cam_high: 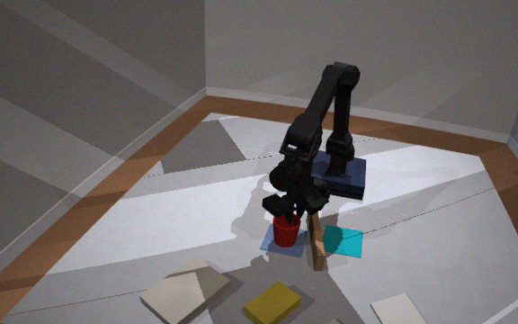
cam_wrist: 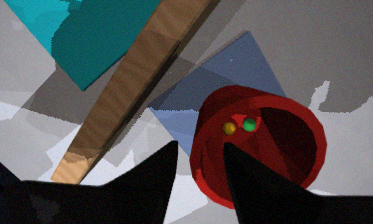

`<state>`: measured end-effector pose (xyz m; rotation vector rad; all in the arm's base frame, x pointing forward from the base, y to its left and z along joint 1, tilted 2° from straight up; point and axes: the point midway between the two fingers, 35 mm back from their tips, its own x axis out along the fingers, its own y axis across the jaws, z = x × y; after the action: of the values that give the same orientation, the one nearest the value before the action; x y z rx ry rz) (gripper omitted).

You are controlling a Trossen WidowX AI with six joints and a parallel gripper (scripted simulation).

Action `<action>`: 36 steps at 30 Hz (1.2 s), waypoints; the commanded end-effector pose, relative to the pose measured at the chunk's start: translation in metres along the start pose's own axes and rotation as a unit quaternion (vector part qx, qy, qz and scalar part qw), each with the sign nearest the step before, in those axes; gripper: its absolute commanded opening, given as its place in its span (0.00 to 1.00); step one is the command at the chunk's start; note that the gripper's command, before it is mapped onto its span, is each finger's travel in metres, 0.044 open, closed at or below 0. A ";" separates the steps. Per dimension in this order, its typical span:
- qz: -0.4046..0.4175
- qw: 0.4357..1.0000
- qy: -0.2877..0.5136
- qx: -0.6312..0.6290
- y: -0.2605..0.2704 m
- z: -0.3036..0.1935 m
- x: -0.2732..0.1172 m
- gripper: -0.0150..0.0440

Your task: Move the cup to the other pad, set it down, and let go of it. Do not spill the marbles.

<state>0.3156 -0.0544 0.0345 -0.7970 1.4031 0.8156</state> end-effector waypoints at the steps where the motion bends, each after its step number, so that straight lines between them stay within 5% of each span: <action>1: 0.003 1.000 -0.002 -0.002 0.001 0.000 0.007 0.50; 13: 0.003 1.000 -0.002 -0.002 0.002 -0.001 0.019 0.50; 36: 0.002 1.000 0.001 0.000 0.002 -0.001 0.018 0.25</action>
<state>0.3135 -0.0541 0.0166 -0.7949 1.4069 0.8186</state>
